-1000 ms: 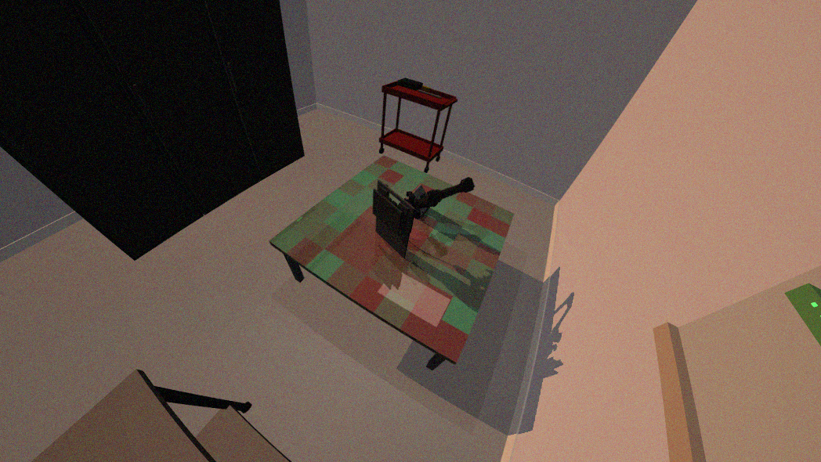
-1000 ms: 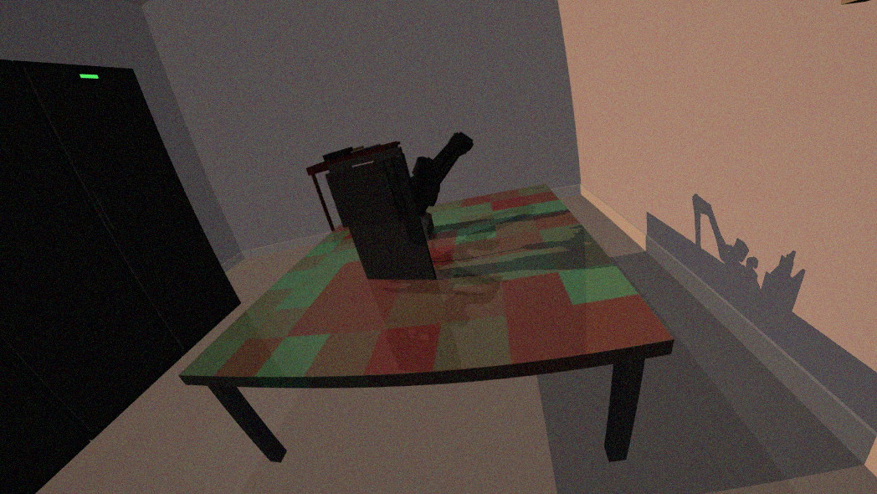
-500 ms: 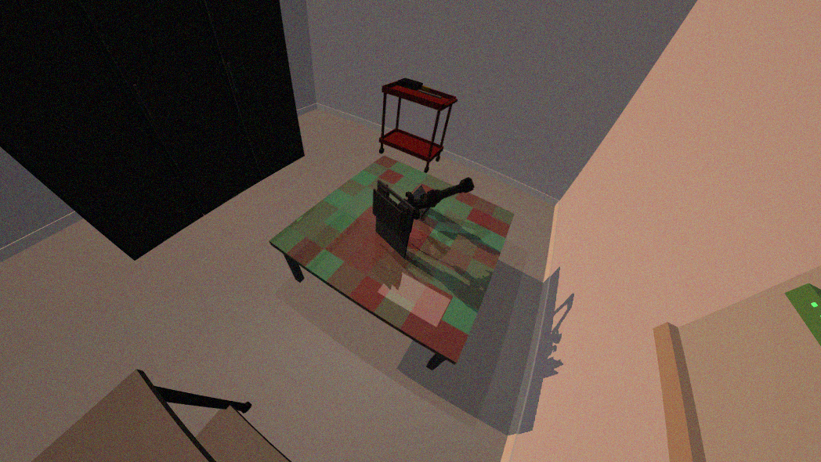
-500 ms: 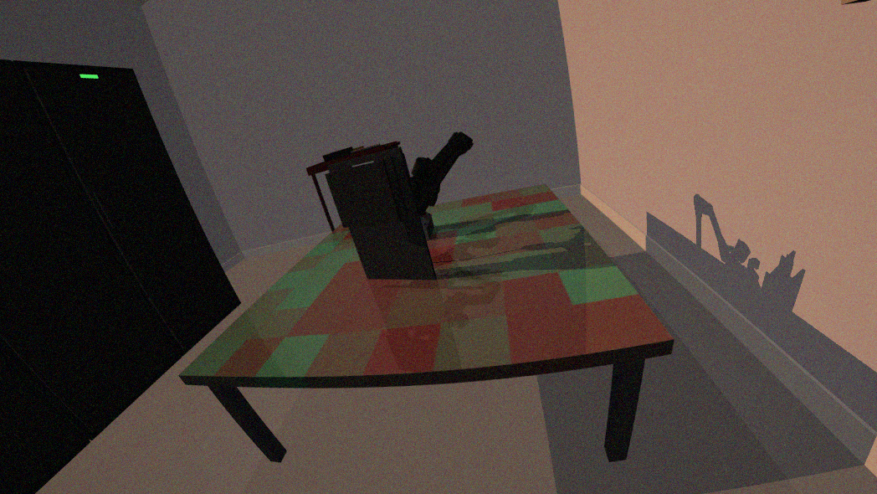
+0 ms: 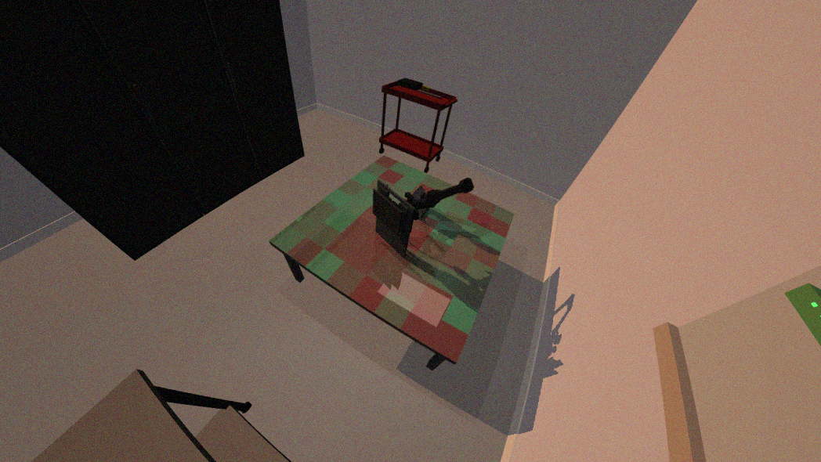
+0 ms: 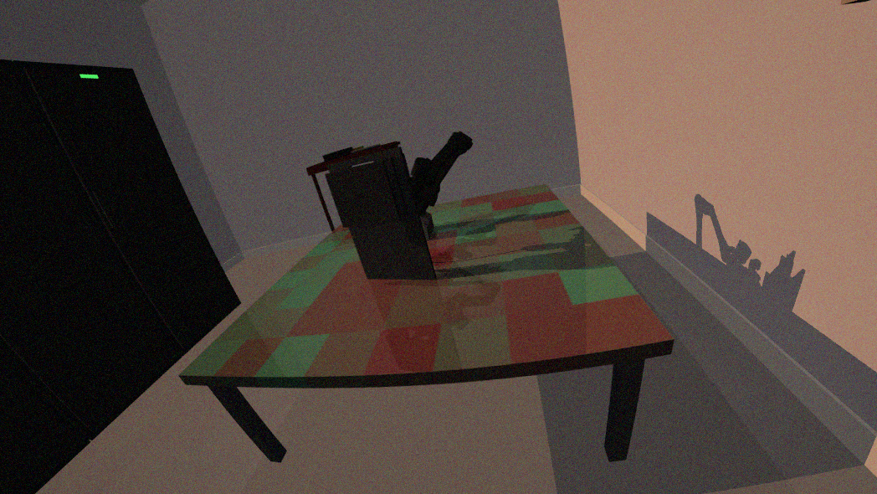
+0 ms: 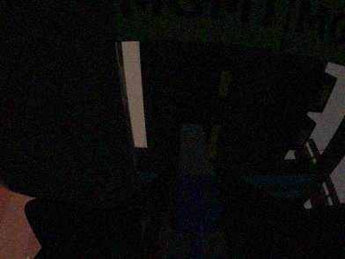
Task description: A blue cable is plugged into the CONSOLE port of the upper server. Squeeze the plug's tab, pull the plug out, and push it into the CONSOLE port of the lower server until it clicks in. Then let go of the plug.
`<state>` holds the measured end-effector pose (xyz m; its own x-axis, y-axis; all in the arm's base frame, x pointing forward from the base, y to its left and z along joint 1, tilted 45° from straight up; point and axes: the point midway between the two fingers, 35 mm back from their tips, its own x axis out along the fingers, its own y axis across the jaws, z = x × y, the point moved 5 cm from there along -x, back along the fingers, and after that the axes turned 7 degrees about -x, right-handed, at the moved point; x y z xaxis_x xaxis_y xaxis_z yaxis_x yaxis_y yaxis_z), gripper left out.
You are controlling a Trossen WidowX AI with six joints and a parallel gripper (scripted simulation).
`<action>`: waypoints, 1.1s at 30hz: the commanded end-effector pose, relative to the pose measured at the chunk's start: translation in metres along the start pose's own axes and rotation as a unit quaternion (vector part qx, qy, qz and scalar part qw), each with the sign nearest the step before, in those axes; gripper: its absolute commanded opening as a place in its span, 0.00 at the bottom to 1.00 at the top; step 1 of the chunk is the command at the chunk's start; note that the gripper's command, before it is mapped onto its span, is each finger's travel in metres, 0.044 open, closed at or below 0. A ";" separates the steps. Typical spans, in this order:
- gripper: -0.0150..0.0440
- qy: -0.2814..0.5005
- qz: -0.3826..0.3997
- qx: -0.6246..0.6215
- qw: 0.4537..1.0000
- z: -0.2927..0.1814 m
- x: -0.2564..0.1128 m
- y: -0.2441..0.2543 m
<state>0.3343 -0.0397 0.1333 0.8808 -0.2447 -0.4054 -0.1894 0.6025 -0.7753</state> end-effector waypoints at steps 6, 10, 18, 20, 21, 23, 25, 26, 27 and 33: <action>0.25 0.000 -0.008 0.004 1.000 0.002 0.002 -0.004; 0.25 0.000 -0.008 0.004 1.000 0.002 0.003 -0.003; 0.25 0.000 -0.008 0.004 1.000 0.002 0.005 -0.003; 0.25 0.000 -0.008 0.004 1.000 0.002 0.005 -0.003; 0.25 0.000 -0.009 0.004 1.000 0.002 0.005 -0.003; 0.25 0.000 -0.009 0.004 1.000 0.003 0.006 -0.003; 0.25 0.000 -0.009 0.004 1.000 0.003 0.006 -0.003; 0.25 0.000 -0.009 0.004 1.000 0.003 0.006 -0.003; 0.25 0.000 -0.009 0.004 1.000 0.003 0.006 -0.003; 0.25 0.000 -0.009 0.004 1.000 0.003 0.007 -0.003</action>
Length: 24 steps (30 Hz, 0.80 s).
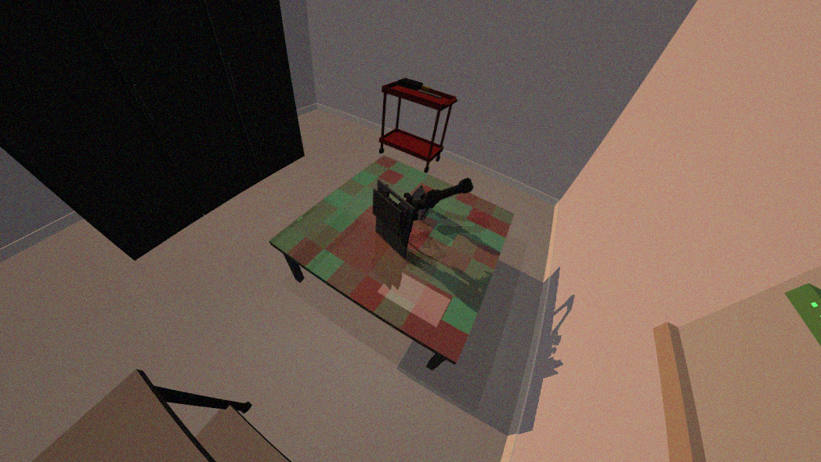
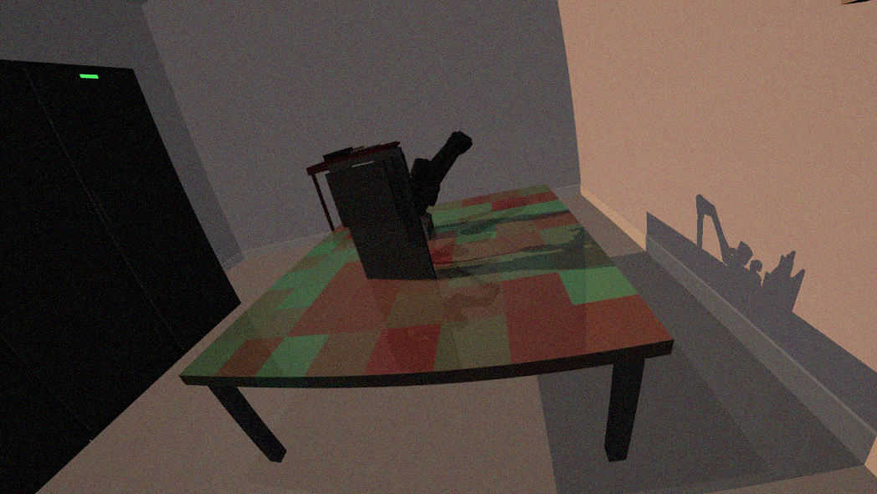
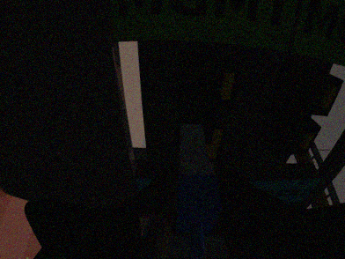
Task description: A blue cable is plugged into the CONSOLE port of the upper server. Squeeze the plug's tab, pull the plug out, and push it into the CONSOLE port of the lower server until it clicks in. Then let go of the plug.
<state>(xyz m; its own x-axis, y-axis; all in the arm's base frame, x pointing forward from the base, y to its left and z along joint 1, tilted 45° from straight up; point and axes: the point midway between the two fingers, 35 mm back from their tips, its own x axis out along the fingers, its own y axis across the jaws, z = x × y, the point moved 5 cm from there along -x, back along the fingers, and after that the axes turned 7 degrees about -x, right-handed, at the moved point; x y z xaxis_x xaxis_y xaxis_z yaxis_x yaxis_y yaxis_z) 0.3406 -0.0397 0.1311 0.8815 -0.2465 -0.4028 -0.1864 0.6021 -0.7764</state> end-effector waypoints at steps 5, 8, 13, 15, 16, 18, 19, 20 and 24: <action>0.25 0.001 -0.007 0.004 1.000 0.002 0.002 -0.003; 0.25 0.001 -0.008 0.004 1.000 0.002 0.002 -0.004; 0.25 0.001 -0.008 0.004 1.000 0.002 0.003 -0.004; 0.25 0.001 -0.008 0.004 1.000 0.003 0.004 -0.004; 0.25 0.001 -0.008 0.004 1.000 0.003 0.004 -0.004; 0.25 0.001 -0.008 0.004 1.000 0.003 0.004 -0.004; 0.25 0.001 -0.008 0.004 1.000 0.003 0.004 -0.004; 0.25 0.001 -0.008 0.004 1.000 0.003 0.004 -0.004; 0.25 0.001 -0.008 0.004 1.000 0.003 0.005 -0.004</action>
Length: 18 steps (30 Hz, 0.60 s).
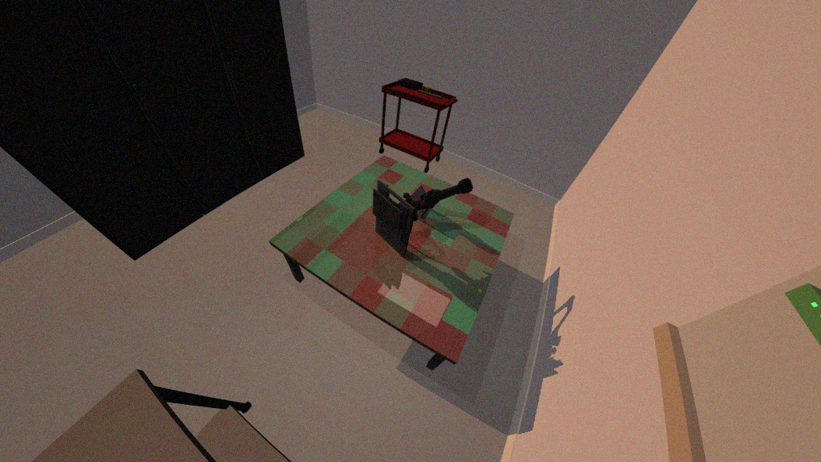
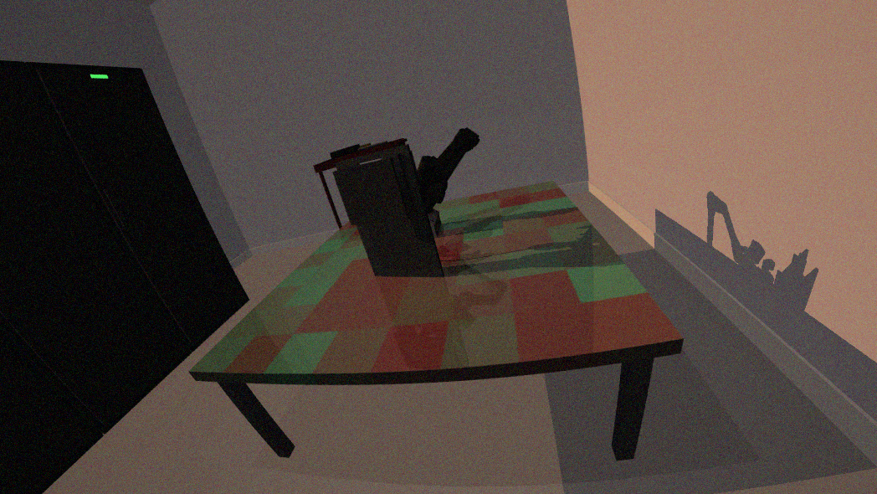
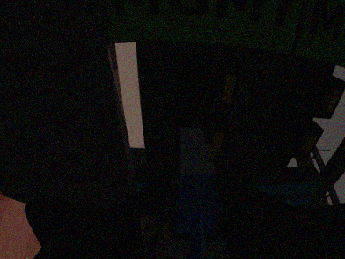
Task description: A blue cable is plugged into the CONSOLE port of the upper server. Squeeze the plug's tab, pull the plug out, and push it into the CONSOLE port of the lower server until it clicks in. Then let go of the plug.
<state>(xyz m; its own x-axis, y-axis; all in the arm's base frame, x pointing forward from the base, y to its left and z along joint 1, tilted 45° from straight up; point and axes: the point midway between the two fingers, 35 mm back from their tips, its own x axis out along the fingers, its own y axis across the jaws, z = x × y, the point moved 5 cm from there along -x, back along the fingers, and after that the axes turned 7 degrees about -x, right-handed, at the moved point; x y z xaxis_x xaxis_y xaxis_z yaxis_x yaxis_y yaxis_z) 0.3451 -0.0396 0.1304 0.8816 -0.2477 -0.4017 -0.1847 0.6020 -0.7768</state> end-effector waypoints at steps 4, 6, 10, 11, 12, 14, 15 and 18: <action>0.25 0.001 -0.007 0.004 1.000 0.002 0.002 -0.003; 0.25 0.001 -0.007 0.004 1.000 0.002 0.002 -0.003; 0.25 0.001 -0.008 0.004 1.000 0.002 0.003 -0.003; 0.25 0.001 -0.008 0.004 1.000 0.002 0.003 -0.003; 0.25 0.001 -0.008 0.004 1.000 0.002 0.003 -0.003; 0.25 0.001 -0.008 0.004 1.000 0.002 0.003 -0.003; 0.25 0.001 -0.008 0.004 1.000 0.002 0.004 -0.003; 0.25 0.001 -0.008 0.004 1.000 0.003 0.004 -0.003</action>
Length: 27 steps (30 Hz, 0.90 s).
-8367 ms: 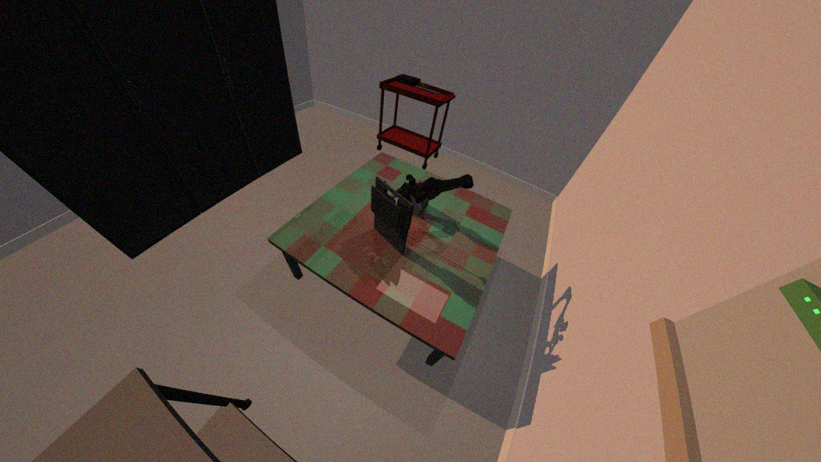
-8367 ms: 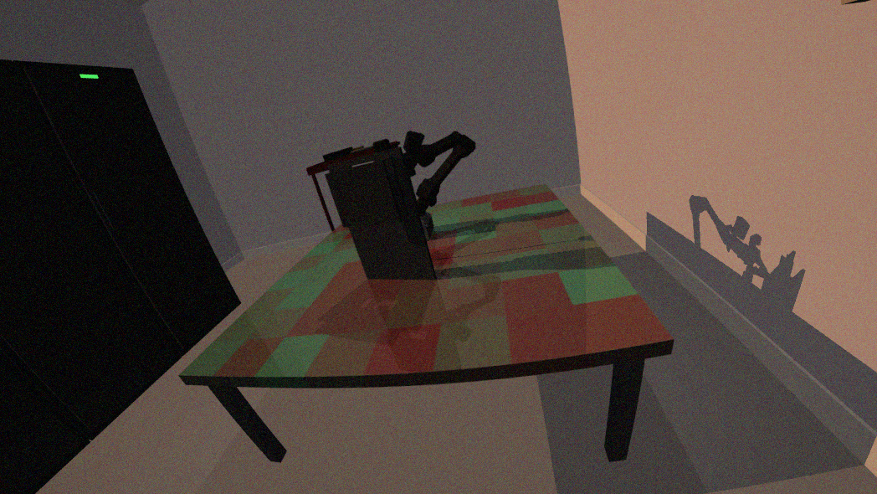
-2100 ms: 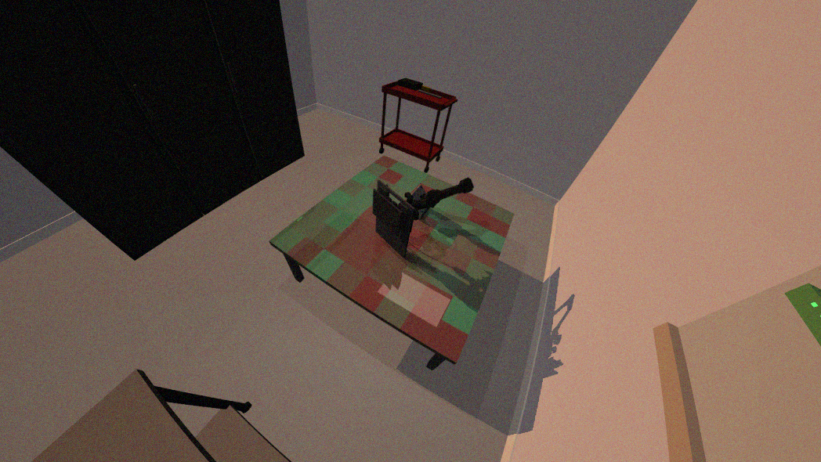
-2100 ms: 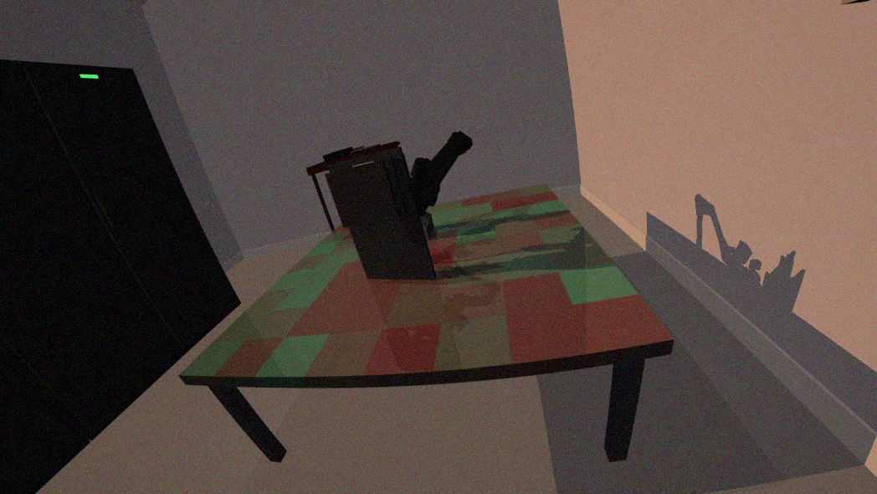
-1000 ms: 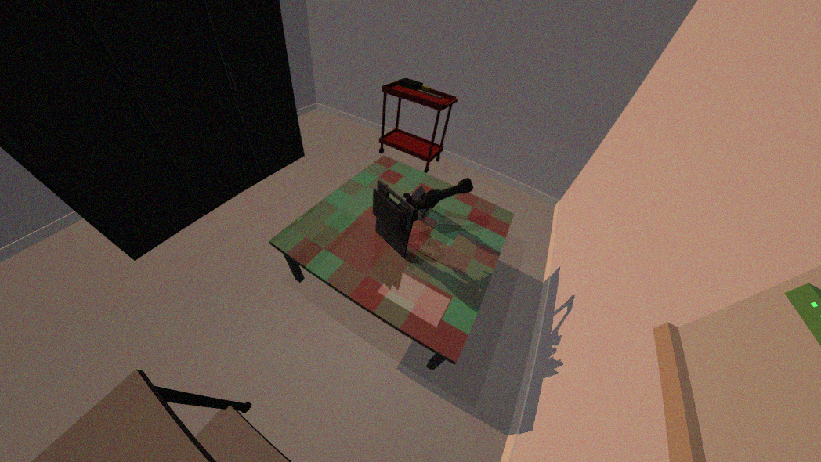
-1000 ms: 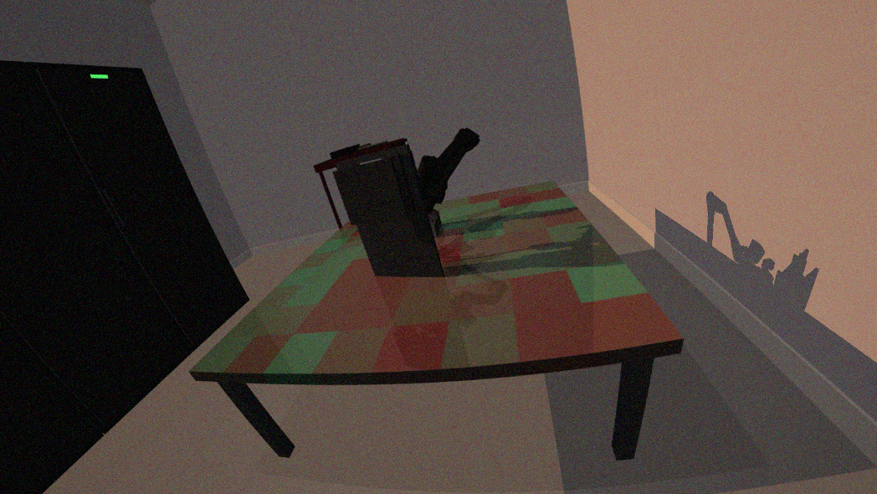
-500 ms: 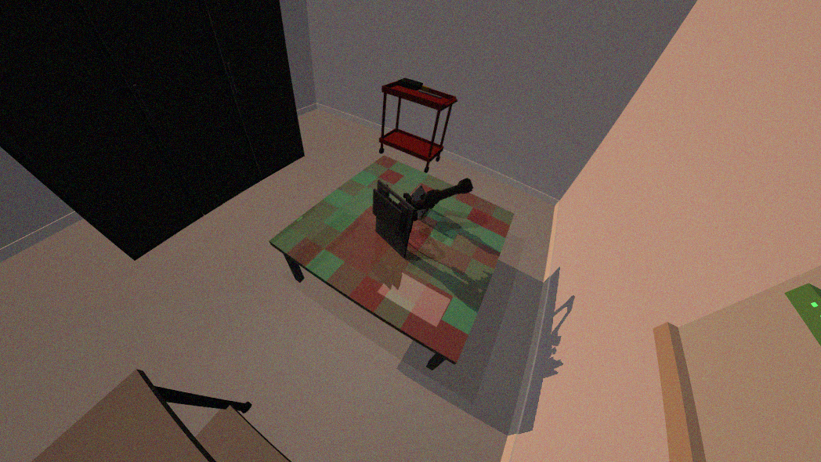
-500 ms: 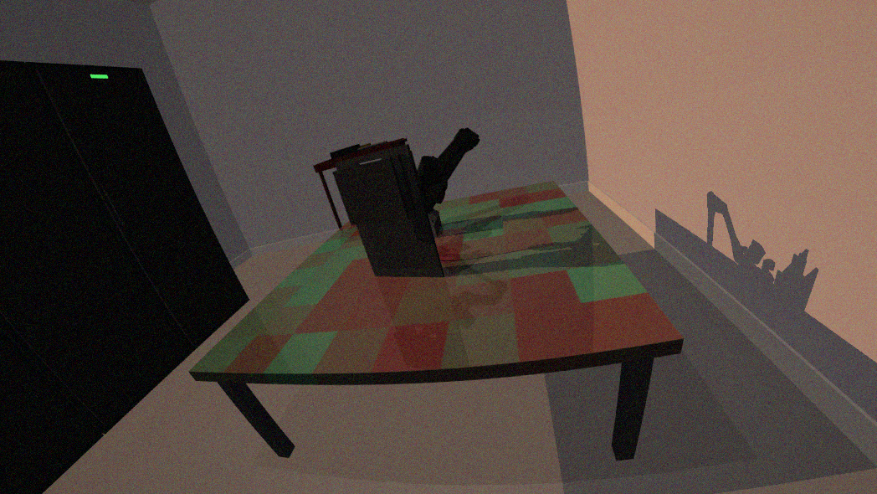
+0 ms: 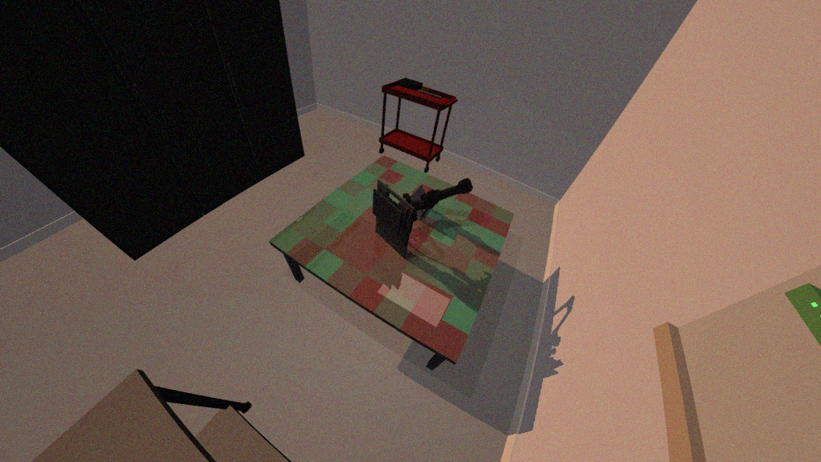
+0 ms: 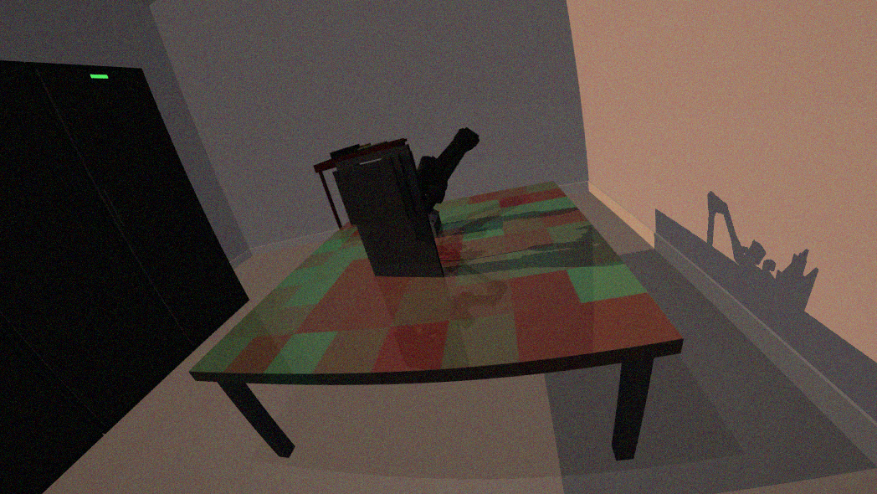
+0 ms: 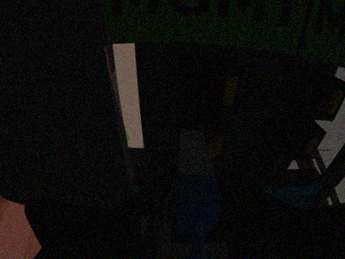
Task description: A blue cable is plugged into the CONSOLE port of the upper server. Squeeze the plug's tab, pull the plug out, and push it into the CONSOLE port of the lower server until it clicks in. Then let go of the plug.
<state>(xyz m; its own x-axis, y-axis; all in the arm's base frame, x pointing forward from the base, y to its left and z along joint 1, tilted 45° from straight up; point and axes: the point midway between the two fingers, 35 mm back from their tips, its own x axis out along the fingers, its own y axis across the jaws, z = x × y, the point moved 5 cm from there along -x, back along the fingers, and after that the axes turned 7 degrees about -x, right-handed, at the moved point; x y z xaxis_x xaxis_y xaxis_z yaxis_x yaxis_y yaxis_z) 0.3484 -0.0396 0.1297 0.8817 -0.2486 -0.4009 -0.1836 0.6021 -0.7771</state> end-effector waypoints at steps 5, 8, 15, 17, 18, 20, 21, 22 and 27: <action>0.25 0.001 -0.007 0.004 1.000 0.002 0.002 -0.003; 0.25 0.001 -0.008 0.004 1.000 0.002 0.002 -0.003; 0.25 0.001 -0.008 0.004 1.000 0.002 0.004 -0.003; 0.25 0.001 -0.008 0.004 1.000 0.003 0.004 -0.003; 0.25 0.001 -0.008 0.004 1.000 0.003 0.004 -0.003; 0.25 0.001 -0.008 0.004 1.000 0.003 0.005 -0.003; 0.25 0.001 -0.008 0.004 1.000 0.003 0.005 -0.003; 0.25 0.001 -0.008 0.004 1.000 0.003 0.005 -0.003; 0.25 0.001 -0.008 0.004 1.000 0.003 0.006 -0.003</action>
<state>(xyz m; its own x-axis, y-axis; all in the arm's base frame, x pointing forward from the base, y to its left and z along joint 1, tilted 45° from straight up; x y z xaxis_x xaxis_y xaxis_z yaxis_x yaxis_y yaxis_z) 0.3534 -0.0396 0.1287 0.8819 -0.2499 -0.3998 -0.1818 0.6021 -0.7775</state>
